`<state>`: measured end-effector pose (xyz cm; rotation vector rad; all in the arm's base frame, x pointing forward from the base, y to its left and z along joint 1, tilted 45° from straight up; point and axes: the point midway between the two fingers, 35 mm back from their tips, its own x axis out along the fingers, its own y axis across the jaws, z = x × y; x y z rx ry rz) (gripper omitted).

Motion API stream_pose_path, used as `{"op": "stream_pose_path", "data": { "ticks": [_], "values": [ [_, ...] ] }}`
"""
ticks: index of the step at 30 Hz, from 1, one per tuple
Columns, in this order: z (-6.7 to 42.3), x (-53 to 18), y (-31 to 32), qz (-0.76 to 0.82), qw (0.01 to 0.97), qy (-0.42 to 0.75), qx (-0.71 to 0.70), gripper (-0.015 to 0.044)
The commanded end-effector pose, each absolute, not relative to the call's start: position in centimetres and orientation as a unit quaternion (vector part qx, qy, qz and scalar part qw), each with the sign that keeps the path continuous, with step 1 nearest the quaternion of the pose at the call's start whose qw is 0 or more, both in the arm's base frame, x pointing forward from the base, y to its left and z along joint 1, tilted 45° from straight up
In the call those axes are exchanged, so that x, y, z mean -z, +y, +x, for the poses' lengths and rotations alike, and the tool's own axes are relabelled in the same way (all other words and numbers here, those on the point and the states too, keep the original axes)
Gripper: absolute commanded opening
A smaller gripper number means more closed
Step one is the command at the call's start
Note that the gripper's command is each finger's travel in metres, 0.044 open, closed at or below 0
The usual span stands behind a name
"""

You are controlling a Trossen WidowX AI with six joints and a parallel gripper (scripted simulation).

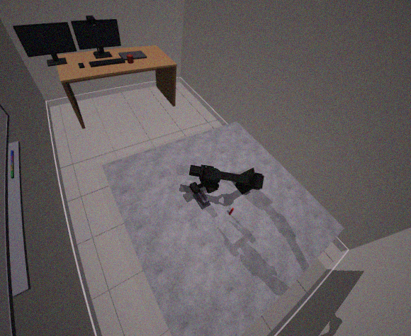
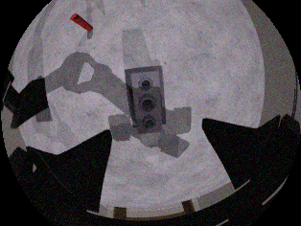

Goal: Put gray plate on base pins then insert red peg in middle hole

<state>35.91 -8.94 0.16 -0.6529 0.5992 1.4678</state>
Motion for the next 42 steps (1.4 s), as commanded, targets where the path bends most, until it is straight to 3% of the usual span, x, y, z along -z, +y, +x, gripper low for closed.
{"op": "stream_pose_path", "data": {
  "ticks": [1, 7, 19, 26, 42],
  "values": [
    [35.8, -1.4, -10.1, -0.288, 0.650, 0.263, -0.652, 0.0440],
    [35.7, -1.8, -9.8, -0.269, 0.658, 0.283, -0.644, 0.0440],
    [32.3, -8.2, -4.6, 0.106, 0.702, 0.573, -0.408, 0.0440],
    [29.5, -11.0, -1.5, 0.319, 0.634, 0.672, -0.212, 0.0440],
    [24.5, -13.7, 2.5, 0.561, 0.434, 0.699, 0.095, 0.0440]
  ]
}}
